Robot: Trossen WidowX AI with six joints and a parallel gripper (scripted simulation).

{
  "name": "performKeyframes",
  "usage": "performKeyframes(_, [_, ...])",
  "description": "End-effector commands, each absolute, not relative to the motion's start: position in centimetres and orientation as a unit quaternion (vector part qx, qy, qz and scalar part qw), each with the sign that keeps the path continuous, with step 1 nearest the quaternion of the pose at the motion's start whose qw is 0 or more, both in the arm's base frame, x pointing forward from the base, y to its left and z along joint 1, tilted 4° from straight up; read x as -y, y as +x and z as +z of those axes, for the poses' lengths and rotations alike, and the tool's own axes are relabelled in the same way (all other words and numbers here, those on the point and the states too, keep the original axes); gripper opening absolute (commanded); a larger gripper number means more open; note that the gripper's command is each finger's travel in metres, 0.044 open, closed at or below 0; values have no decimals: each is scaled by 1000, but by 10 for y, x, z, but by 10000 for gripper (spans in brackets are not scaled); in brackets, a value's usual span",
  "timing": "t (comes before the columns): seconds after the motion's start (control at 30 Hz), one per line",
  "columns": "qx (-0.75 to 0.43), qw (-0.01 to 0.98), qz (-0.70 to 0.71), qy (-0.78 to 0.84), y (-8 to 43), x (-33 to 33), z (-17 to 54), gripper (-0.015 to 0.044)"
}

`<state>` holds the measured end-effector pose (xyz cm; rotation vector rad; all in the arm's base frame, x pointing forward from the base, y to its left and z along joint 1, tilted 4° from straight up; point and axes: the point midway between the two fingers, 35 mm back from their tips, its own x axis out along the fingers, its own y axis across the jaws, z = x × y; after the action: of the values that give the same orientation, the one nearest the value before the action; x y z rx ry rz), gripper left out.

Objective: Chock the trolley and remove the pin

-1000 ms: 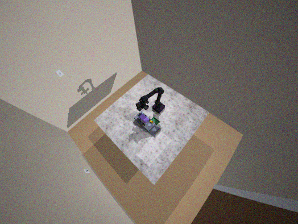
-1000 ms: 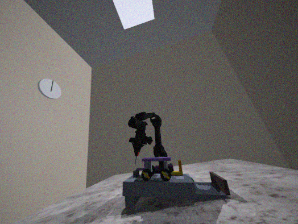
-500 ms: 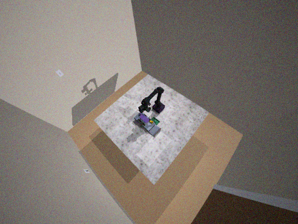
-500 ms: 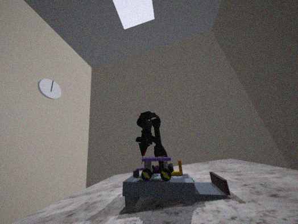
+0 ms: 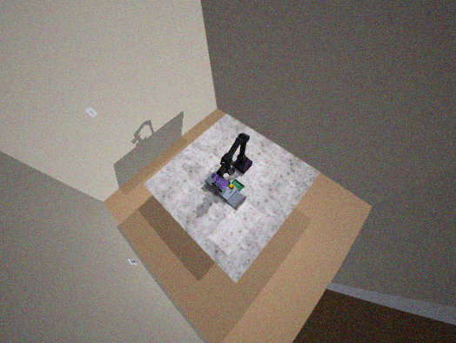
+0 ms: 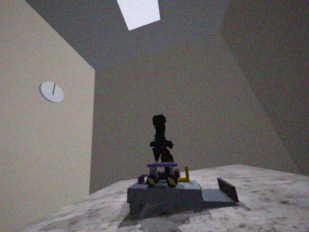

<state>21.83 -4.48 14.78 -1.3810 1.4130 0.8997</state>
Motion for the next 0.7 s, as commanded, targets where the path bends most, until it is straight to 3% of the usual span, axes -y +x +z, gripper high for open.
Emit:
performKeyframes(0.0, [-578, 463, 368, -562, 219, 31, 144, 0])
performKeyframes(0.67, [-577, 465, 370, -560, 223, -39, 129, 0])
